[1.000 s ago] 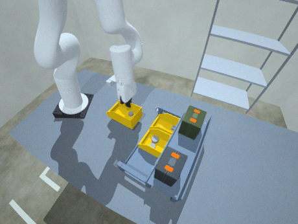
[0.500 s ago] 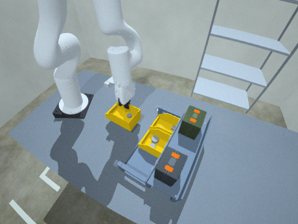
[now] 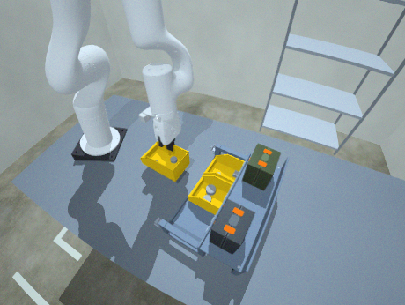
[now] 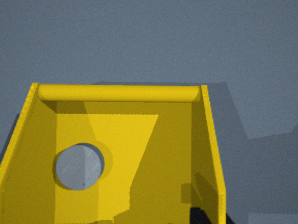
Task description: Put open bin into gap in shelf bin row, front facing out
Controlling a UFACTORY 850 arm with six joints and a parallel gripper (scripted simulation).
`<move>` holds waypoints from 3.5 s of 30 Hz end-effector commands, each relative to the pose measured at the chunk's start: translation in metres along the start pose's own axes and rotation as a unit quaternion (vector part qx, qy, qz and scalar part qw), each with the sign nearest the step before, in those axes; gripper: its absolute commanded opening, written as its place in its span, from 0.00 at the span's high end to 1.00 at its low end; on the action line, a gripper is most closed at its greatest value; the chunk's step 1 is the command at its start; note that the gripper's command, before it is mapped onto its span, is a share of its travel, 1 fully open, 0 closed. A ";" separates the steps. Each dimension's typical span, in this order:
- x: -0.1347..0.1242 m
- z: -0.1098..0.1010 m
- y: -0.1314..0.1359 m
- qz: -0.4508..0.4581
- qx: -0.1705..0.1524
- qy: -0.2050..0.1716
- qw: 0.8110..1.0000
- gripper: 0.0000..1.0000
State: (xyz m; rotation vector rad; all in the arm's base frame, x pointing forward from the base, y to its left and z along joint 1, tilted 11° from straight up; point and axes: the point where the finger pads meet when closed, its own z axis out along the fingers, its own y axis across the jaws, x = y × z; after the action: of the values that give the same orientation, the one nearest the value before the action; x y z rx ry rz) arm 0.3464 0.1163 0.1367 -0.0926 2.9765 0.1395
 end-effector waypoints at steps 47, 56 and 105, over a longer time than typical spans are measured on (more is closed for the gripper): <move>-0.002 0.001 -0.046 0.000 -0.004 -0.002 1.000 1.00; -0.002 0.001 -0.046 0.000 -0.004 -0.002 1.000 1.00; -0.004 0.003 -0.090 0.000 -0.004 -0.002 1.000 1.00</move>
State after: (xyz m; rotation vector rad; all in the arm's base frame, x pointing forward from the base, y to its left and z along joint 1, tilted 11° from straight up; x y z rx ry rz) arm 0.3560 0.0276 0.1266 -0.0938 2.9762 0.1486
